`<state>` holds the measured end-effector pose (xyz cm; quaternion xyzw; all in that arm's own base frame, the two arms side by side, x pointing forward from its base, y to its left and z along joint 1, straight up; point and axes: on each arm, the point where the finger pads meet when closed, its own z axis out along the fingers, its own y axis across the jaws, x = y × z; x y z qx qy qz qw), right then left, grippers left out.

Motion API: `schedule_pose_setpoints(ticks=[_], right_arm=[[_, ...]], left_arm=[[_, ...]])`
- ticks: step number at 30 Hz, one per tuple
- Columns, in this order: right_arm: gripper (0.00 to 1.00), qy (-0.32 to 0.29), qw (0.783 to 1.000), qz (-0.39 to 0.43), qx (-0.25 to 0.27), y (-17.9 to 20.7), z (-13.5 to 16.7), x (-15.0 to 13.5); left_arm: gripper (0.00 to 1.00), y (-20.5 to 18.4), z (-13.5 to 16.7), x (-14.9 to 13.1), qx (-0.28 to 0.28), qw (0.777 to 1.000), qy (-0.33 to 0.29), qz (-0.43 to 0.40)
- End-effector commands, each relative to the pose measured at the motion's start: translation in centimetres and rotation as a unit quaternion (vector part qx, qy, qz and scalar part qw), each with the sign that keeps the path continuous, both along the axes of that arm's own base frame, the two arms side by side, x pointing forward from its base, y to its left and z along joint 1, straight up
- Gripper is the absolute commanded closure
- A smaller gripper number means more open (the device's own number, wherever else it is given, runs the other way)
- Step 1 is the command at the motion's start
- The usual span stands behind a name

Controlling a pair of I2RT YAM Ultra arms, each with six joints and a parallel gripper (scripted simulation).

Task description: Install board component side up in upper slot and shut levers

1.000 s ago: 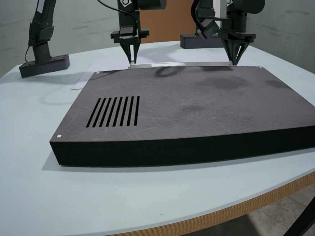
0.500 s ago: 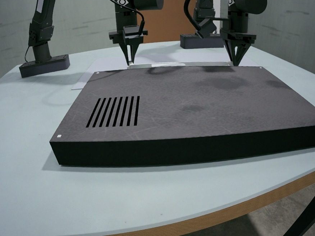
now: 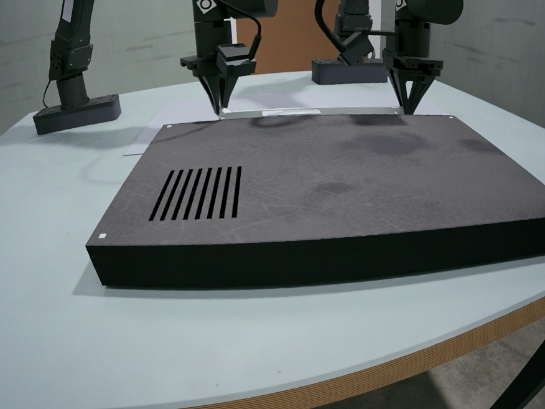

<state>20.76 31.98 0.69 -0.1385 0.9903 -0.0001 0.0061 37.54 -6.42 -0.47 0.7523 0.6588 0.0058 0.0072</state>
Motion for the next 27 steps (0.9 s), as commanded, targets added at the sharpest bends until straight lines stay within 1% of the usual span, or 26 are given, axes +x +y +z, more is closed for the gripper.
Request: schedule_pose_setpoints(ticks=[1, 8, 12, 19, 27], right_arm=[[0.97, -0.007, 0.999, 0.038, 0.007, -0.4, 0.5, 0.5], [0.97, -0.007, 0.996, 0.092, 0.006, -0.8, 0.5, 0.7], [0.97, -0.007, 0.994, 0.105, 0.005, -0.9, 0.5, 0.8], [0.97, -0.008, 0.985, 0.17, 0.005, -1.3, 0.5, 1.0], [0.97, -0.008, 0.975, 0.223, 0.003, -1.7, 0.5, 1.3]], left_arm=[[0.97, 0.2, 0.4, 0.4, -0.004, 1.0, 0.0, -0.001], [0.97, 0.1, 0.5, 0.4, -0.002, 1.0, -0.006, 0.0], [0.97, 0.1, 0.5, 0.4, -0.002, 1.0, -0.006, 0.0], [0.97, 0.1, 0.5, 0.4, -0.002, 1.0, -0.006, 0.0], [0.97, 0.1, 0.5, 0.4, -0.002, 1.0, -0.006, 0.0]])
